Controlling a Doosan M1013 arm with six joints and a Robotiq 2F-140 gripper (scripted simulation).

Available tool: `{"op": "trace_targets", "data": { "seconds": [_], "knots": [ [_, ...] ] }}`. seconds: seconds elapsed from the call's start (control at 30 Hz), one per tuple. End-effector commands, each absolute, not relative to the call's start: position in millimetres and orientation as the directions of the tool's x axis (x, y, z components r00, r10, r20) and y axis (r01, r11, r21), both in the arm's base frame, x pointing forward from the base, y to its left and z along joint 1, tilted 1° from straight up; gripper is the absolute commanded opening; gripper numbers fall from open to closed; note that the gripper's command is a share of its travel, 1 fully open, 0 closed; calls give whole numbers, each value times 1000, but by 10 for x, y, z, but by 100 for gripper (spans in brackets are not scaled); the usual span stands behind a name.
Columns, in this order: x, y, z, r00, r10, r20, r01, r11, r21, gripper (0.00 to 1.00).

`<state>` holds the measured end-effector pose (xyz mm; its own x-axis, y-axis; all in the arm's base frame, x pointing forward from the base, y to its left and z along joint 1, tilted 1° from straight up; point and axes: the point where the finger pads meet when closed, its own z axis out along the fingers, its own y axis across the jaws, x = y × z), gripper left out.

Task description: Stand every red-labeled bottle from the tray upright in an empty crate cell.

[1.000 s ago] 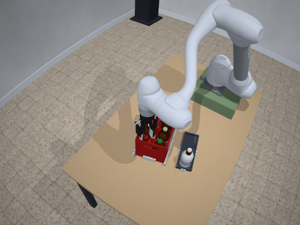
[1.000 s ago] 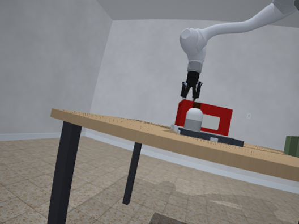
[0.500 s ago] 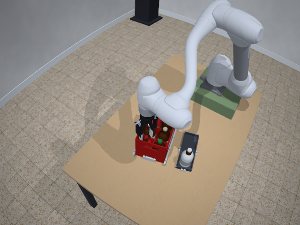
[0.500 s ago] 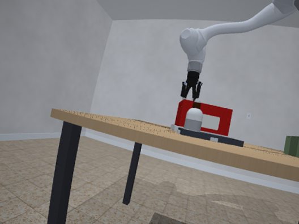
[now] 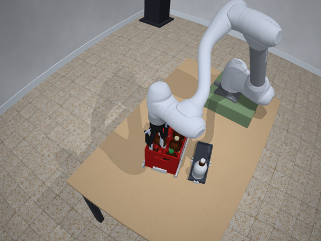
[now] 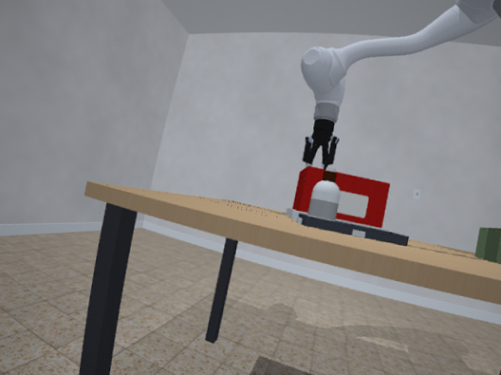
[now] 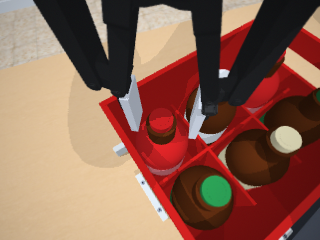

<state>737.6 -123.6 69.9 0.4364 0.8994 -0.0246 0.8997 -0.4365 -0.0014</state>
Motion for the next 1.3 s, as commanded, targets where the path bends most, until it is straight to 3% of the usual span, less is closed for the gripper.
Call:
{"op": "trace_targets", "data": {
  "seconds": [0.0, 1.27],
  "knots": [
    [7376, -1235, 701, 436, 899, -24, 900, -437, -1, 38],
    [7377, -1233, 801, 436, 899, -24, 900, -437, -1, 38]
  ]
}}
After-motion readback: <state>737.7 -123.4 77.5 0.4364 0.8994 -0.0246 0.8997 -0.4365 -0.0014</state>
